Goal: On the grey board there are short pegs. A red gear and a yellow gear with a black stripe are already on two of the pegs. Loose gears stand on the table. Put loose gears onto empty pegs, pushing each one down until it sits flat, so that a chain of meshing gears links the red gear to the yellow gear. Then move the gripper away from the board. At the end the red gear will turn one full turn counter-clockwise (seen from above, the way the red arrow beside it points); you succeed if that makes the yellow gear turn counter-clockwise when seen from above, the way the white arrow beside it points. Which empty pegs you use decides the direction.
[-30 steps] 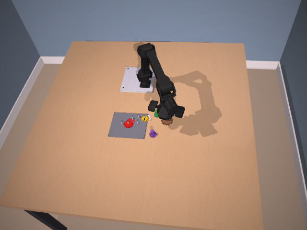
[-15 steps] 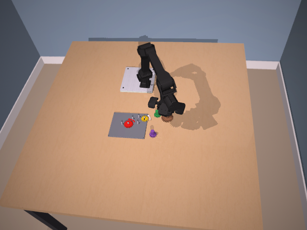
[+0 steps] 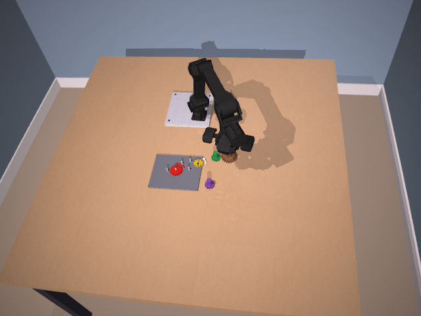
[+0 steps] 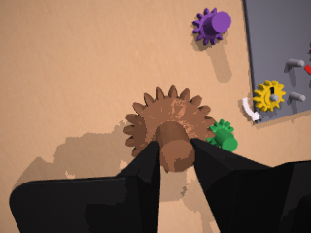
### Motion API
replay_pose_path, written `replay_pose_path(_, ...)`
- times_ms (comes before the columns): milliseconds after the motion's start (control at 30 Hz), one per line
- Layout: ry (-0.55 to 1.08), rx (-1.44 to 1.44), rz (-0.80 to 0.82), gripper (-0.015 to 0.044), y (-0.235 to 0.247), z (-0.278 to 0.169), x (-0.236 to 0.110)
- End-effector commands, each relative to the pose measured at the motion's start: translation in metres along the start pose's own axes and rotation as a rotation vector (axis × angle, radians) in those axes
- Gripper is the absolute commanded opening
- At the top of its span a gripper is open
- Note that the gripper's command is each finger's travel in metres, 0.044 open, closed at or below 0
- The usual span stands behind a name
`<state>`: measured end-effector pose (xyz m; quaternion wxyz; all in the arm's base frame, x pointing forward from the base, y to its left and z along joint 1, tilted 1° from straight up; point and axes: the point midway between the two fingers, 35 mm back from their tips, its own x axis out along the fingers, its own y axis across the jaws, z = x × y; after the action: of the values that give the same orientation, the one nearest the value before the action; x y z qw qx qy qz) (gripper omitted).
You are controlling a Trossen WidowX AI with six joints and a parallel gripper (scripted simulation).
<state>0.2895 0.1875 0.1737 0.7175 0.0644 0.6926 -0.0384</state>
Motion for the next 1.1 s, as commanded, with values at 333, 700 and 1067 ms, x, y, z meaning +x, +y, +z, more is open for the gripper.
replay_pose_path(333,-0.005,0.004,0.007,0.0000,-0.001,-0.004,-0.029)
replay_pose_path(700,-0.006,0.004,0.005,0.0000,-0.013,0.003,-0.027)
replay_pose_path(1067,-0.007,0.003,0.002,0.0000,-0.037,0.016,-0.014)
